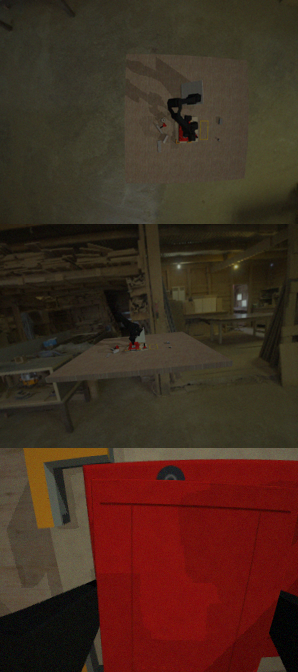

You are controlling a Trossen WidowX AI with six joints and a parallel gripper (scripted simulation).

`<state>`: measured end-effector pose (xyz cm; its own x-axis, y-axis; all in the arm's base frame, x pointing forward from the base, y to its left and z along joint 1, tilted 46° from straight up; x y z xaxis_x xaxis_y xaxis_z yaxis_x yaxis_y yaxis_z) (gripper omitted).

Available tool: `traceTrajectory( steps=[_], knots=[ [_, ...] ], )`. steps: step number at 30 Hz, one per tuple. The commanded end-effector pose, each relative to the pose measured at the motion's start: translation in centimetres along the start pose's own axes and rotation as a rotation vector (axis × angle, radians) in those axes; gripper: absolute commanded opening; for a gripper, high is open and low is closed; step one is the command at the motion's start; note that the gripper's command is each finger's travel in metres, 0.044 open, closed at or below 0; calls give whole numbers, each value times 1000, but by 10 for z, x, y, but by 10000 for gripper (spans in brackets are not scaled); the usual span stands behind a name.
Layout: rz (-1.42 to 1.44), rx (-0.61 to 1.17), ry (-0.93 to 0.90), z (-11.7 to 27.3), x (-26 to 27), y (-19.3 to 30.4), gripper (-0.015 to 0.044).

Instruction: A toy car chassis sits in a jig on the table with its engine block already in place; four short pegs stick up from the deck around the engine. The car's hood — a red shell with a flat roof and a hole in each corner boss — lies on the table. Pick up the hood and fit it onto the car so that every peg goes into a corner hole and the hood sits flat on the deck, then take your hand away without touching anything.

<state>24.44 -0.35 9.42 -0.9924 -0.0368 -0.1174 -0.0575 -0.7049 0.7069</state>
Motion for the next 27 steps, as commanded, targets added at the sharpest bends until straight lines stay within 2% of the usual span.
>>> traceTrajectory(
  steps=[1,10,11,27],
  knots=[
    [-2,0,0,0,0,0,249],
    [0,0,0,7,0,0,12],
    [0,0,0,8,0,0,0],
    [0,-2,0,43,0,0,0]
  ],
)
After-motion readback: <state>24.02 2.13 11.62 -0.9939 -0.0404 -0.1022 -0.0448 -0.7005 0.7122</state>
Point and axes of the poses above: the point midway between the two fingers, 35 mm back from their tips, its own z axis back along the fingers, its own x axis across the jaws, y = z × x, the point moved 10 cm from there along z, back along the fingers, and after that the axes turned 3 degrees about -z, right-handed, at the moved point
